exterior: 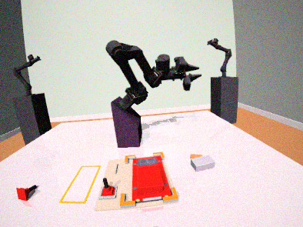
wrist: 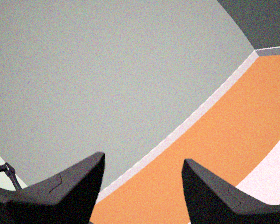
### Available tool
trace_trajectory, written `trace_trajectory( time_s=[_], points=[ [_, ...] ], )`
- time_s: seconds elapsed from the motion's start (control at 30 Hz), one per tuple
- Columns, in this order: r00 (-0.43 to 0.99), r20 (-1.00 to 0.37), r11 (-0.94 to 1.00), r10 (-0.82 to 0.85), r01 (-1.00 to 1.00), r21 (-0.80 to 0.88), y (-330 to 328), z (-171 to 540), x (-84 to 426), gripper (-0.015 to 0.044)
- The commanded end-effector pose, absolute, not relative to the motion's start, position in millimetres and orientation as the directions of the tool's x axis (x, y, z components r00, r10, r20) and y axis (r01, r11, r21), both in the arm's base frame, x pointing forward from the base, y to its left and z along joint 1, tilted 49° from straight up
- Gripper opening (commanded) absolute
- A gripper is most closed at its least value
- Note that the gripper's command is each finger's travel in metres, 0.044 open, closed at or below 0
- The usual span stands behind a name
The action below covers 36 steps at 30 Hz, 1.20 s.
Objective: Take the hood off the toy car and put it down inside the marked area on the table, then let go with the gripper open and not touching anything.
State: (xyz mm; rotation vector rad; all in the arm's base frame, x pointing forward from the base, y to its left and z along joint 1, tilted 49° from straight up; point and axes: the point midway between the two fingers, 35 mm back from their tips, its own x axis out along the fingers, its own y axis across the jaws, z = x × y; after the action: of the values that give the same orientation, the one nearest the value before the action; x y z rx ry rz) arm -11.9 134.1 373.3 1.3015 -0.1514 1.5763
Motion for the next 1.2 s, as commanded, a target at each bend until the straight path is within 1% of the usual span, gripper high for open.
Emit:
trace_trajectory(
  time_s=[0.0, 0.1, 0.23, 0.27, 0.47, 0.7, 0.97, 1.17],
  points=[
    [0.127, 0.778, -0.45, 0.615, -0.754, 0.479, 134.7, 373.5, -12.2, 0.0247],
    [0.112, 0.767, -0.409, 0.632, -0.792, 0.453, 143.0, 375.0, -15.5, 0.0326],
    [0.079, 0.718, -0.285, 0.692, -0.883, 0.373, 170.3, 375.9, -21.2, 0.0431],
    [0.074, 0.7, -0.251, 0.71, -0.902, 0.35, 178.4, 375.2, -21.5, 0.044],
    [0.084, 0.565, -0.058, 0.821, -0.972, 0.23, 226.9, 363.0, -10.0, 0.044],
    [0.156, 0.357, 0.122, 0.921, -0.986, 0.117, 276.3, 335.5, 26.8, 0.044],
    [0.297, 0.122, 0.295, 0.947, -0.955, 0.029, 304.8, 300.0, 96.0, 0.044],
    [0.381, -0.106, 0.385, 0.919, -0.923, 0.021, 312.4, 260.2, 156.4, 0.044]
  ],
)
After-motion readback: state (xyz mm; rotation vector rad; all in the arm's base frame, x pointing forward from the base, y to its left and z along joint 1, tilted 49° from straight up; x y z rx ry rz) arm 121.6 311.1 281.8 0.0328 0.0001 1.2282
